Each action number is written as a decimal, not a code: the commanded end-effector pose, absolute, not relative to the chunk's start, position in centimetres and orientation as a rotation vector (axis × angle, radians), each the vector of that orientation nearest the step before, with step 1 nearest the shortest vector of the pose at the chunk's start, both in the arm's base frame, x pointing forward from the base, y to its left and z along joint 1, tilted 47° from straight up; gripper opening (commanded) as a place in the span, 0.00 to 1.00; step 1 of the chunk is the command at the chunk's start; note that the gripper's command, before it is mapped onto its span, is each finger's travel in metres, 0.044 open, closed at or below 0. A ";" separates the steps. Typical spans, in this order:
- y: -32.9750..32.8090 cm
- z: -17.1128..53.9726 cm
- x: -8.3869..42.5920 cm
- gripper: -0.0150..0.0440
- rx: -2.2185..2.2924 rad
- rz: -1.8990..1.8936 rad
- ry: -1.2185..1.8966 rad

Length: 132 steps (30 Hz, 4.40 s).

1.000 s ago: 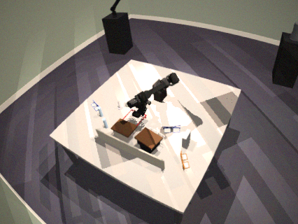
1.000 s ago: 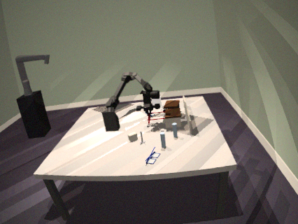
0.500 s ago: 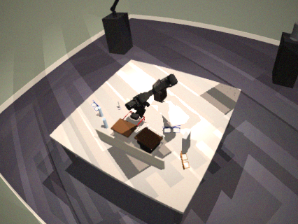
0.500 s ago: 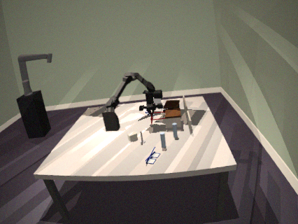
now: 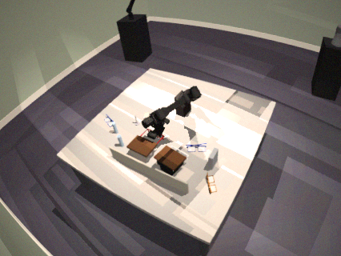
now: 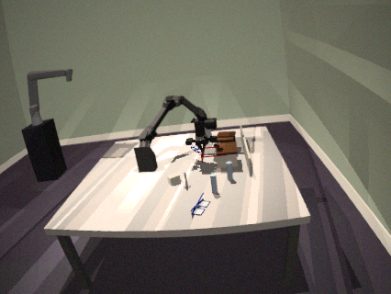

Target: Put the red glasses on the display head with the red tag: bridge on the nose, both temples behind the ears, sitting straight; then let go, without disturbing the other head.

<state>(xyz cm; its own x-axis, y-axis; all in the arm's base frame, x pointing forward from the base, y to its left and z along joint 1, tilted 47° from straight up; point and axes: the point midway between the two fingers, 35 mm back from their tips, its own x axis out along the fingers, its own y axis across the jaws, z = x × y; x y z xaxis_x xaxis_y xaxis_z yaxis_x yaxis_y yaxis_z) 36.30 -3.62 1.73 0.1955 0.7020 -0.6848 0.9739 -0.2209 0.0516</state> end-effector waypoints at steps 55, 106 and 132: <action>-4.6 1.8 41.9 0.25 2.002 -0.743 1.565; -4.6 1.7 41.8 0.25 2.002 -0.743 1.565; -4.6 1.7 41.8 0.25 2.002 -0.743 1.565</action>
